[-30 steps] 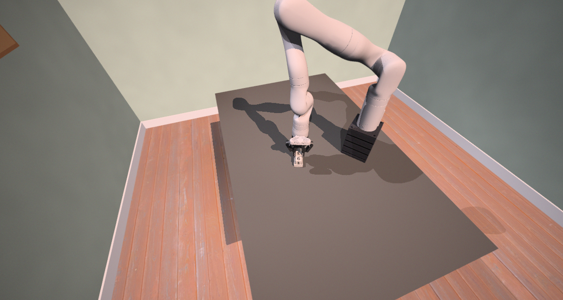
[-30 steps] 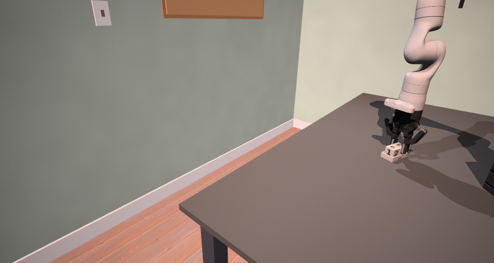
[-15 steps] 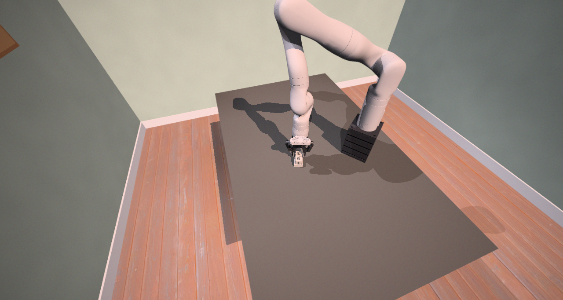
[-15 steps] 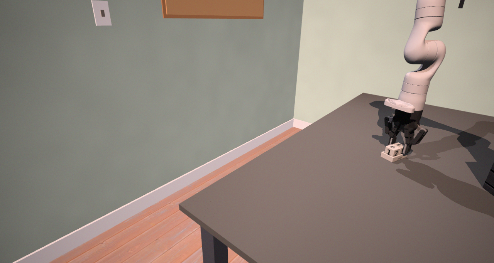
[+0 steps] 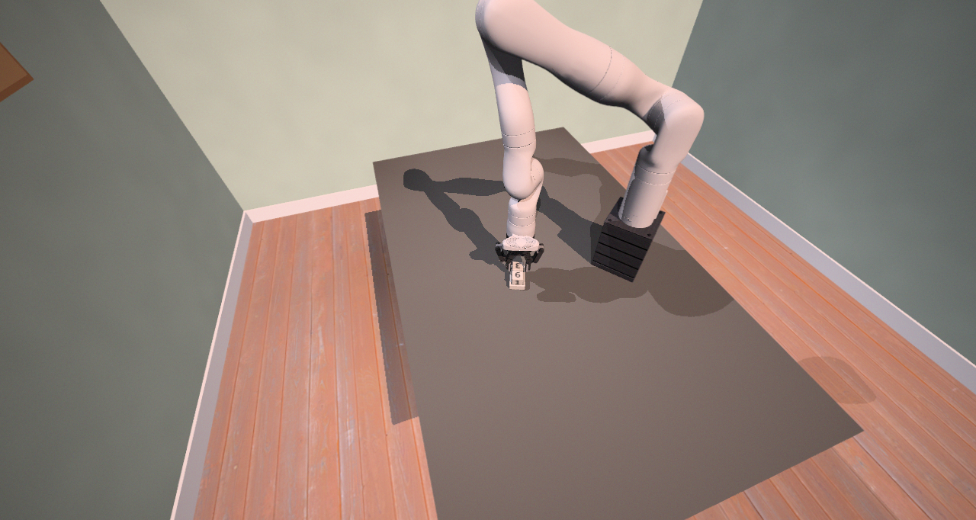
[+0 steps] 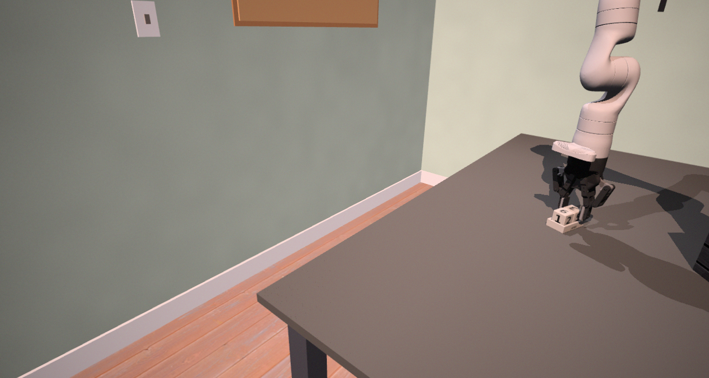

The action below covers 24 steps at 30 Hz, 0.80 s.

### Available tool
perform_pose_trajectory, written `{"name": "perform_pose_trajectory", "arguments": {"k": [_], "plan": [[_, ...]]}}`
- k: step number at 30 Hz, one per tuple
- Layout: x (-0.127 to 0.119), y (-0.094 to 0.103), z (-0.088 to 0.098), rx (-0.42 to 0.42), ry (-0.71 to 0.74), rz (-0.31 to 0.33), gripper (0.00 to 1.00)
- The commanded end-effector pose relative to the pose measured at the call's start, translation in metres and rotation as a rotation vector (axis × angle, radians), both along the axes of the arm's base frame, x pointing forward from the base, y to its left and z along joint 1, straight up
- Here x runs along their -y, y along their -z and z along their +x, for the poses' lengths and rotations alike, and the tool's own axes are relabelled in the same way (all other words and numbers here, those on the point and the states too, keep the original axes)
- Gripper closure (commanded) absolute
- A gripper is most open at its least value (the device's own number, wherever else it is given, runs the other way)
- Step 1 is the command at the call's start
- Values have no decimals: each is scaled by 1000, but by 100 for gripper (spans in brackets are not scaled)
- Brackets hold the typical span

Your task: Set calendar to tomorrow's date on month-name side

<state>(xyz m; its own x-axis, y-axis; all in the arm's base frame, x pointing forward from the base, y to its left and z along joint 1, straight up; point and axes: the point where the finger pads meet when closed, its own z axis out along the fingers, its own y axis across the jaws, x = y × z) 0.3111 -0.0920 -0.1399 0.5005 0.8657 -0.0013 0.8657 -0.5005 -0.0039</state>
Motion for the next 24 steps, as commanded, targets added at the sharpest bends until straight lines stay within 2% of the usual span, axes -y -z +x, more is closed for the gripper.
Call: {"name": "perform_pose_trajectory", "arguments": {"k": [1,7,9,17,24], "plan": [[0,-7,2,5,-2,-2,52],[0,-36,2,5,-2,-2,52],[0,-36,2,5,-2,-2,52],[0,-76,2,5,-2,-2,52],[0,-88,2,5,-2,-2,52]]}}
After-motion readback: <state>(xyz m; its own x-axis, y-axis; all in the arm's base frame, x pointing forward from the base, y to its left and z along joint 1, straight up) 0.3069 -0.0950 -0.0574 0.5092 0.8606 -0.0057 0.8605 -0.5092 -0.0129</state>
